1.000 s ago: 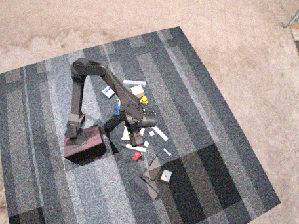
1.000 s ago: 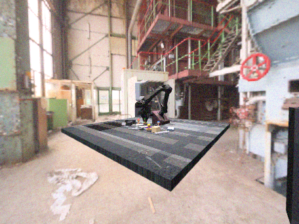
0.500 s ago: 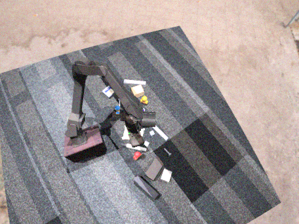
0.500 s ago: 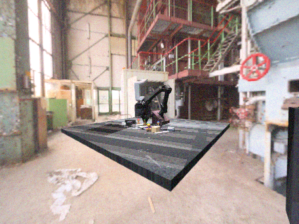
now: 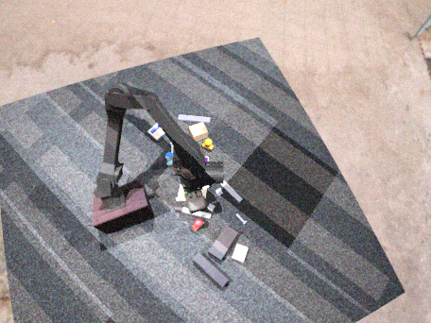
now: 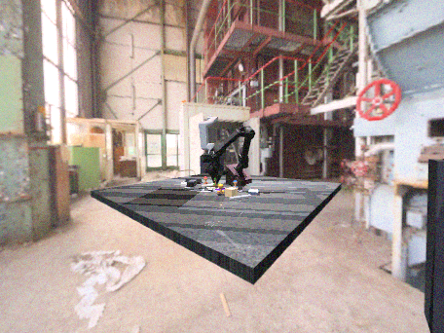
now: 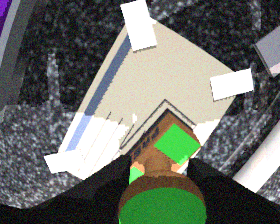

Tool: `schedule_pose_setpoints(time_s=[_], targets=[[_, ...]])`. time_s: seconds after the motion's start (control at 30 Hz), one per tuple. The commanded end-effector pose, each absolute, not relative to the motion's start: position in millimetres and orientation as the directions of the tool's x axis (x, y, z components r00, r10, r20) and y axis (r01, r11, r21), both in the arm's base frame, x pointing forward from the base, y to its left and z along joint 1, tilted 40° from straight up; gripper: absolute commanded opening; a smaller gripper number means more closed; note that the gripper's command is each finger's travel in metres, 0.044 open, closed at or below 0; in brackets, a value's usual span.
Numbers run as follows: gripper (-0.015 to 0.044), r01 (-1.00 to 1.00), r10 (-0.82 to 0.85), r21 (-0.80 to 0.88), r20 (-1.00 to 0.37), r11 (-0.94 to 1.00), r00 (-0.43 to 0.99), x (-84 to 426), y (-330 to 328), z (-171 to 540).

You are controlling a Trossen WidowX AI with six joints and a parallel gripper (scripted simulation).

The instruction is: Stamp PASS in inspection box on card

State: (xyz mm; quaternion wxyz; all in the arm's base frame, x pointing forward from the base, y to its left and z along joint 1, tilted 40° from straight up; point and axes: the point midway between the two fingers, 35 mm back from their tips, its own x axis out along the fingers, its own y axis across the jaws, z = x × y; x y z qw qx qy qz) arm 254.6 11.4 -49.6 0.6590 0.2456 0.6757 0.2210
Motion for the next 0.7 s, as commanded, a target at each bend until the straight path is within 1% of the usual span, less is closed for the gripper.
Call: schedule_pose_setpoints(time_s=[0.0,0.67], targets=[[0.0000,0.044,0.627,0.626,-0.779,0.778,-0.009,254.2,12.5,-49.9],[0.0000,0.044,0.627,0.627,-0.779,0.778,-0.009,254.1,15.1,-52.9]])
